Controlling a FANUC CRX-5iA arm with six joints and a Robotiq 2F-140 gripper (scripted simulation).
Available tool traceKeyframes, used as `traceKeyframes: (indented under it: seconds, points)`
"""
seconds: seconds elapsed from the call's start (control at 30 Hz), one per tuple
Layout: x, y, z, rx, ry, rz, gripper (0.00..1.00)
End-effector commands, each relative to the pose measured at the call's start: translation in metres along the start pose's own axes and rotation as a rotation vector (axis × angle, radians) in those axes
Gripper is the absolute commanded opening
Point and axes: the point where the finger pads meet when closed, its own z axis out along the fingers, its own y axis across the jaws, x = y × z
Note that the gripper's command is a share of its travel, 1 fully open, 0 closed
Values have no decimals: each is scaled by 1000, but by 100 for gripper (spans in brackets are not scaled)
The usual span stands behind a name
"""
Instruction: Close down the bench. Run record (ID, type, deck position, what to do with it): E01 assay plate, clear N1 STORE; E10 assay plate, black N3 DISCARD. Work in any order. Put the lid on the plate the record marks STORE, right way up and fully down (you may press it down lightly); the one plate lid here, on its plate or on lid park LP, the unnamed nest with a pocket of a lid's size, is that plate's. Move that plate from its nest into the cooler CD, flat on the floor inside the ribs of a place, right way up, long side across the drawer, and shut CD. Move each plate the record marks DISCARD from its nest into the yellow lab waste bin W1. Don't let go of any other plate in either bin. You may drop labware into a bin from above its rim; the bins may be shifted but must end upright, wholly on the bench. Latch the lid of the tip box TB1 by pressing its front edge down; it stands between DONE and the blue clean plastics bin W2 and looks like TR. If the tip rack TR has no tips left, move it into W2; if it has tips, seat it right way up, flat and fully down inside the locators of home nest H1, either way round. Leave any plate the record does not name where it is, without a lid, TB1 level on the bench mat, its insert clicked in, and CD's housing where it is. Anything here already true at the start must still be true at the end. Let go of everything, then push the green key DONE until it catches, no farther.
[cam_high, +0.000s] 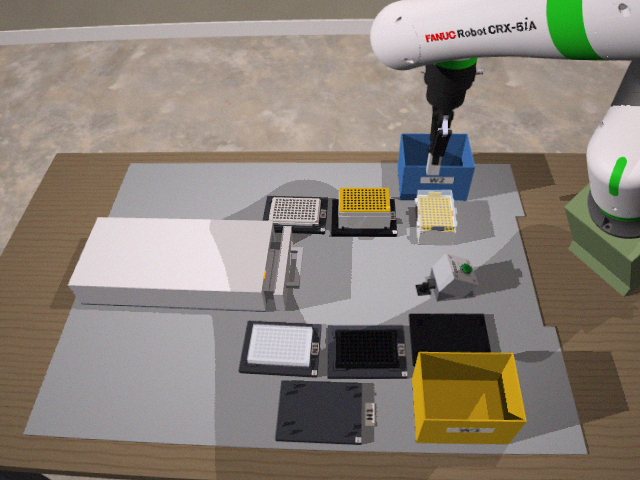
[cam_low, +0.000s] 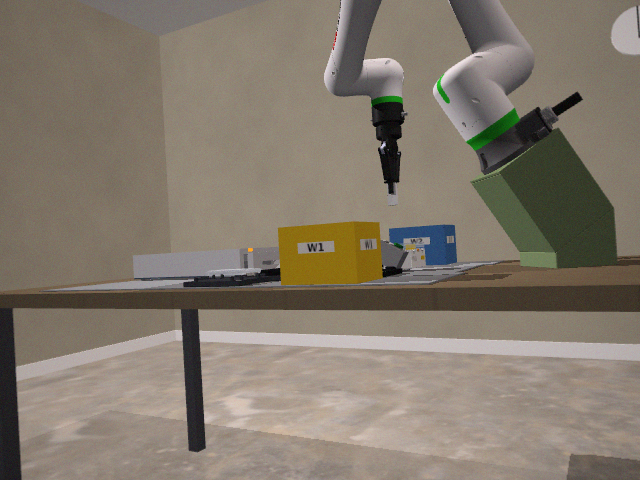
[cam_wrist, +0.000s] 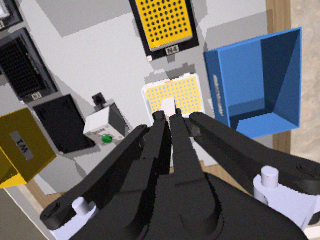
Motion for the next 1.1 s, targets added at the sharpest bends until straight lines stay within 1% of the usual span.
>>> traceKeyframes:
  seconds: [0.0,0.43,0.5,0.77,1.07]
  points:
    - [0,0,0,0,0,0,0]
    - [-34,0,39,0,0,0,0]
    - [-34,0,39,0,0,0,0]
    - [-54,0,64,0,0,0,0]
    - [-56,0,65,0,0,0,0]
